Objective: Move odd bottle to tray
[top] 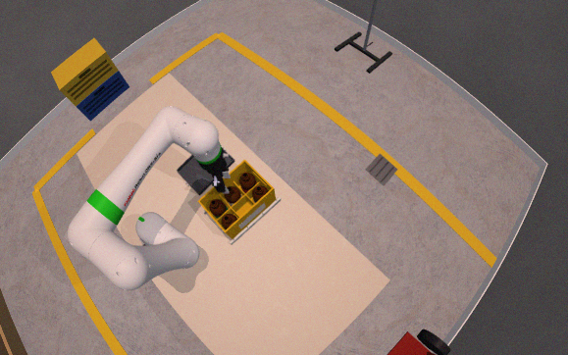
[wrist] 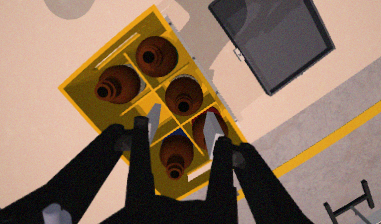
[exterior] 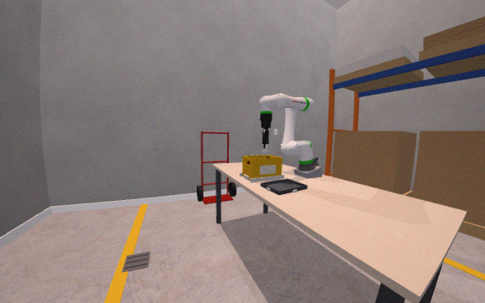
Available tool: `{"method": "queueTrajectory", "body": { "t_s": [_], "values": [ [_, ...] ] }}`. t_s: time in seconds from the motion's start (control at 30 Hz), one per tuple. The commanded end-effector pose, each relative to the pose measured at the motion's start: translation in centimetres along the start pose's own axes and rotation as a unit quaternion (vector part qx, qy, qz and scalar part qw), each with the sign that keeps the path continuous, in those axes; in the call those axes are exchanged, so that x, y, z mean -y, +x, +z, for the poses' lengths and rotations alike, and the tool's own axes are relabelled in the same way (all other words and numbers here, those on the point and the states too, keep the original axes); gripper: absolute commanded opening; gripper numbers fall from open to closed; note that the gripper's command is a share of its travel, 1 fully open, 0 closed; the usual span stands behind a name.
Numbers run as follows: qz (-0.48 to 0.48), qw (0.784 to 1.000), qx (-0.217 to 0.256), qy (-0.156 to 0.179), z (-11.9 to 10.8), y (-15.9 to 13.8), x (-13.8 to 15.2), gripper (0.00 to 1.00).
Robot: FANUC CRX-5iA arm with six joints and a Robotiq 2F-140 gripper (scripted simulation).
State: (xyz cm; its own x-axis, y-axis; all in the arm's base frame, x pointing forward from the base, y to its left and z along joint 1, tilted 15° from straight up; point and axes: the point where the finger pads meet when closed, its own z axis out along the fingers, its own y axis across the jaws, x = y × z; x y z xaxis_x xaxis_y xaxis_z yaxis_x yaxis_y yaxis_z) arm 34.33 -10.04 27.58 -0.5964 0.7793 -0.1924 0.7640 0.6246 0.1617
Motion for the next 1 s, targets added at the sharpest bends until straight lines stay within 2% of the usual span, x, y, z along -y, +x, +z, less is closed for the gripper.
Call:
{"method": "queueTrajectory", "body": {
  "t_s": [0.0, 0.47, 0.97],
  "values": [
    [0.0, 1.0, 0.001, 0.0, 0.2, 0.0, 0.0, 0.44],
    [0.0, 1.0, 0.001, 0.0, 2.0, 0.0, 0.0, 0.44],
    [0.0, 1.0, 0.001, 0.0, 3.0, 0.0, 0.0, 0.44]
  ]
}}
